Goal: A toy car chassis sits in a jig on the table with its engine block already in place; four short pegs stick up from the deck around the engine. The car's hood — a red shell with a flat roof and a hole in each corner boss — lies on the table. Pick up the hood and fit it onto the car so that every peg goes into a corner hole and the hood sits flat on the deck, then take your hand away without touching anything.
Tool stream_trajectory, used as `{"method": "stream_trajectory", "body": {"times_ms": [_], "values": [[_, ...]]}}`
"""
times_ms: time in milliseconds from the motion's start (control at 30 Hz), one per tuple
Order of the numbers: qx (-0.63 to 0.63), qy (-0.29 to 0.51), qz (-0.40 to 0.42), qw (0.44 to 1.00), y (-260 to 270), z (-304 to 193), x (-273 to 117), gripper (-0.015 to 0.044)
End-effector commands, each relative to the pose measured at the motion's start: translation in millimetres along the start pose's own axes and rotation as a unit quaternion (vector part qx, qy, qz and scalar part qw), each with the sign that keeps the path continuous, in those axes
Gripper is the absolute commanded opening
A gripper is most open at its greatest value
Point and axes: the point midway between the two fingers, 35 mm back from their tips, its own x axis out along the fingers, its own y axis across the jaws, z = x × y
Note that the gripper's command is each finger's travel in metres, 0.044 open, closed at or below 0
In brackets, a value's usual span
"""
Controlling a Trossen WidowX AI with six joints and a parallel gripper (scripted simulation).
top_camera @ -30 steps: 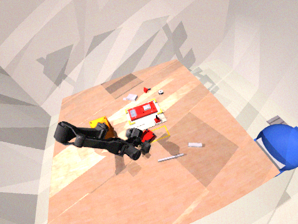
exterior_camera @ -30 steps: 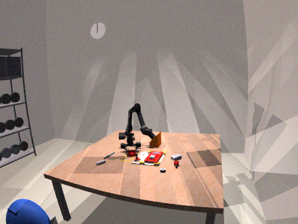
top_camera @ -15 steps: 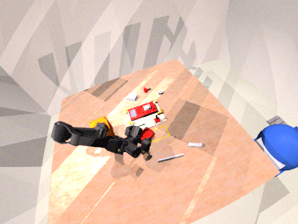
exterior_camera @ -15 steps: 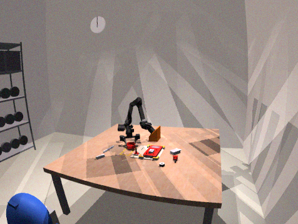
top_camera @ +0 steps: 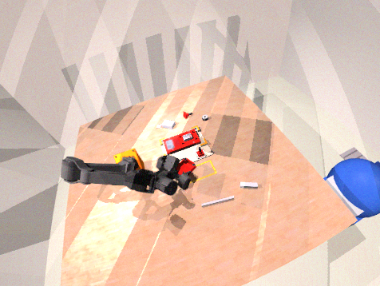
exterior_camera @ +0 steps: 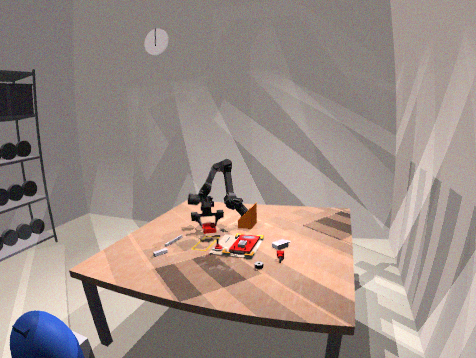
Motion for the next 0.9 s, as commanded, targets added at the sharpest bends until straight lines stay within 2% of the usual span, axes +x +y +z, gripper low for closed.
{"method": "stream_trajectory", "body": {"times_ms": [0, 300, 867], "values": [[0.001, -0.003, -0.005, 1.000, -1.4, 8.7, -8.0, 0.0000], [0.020, -0.003, -0.005, 1.000, -0.5, 8.9, -8.1, 0.0000], [0.188, -0.004, -0.005, 0.982, 0.0, 8.0, -7.2, 0.0000]]}}
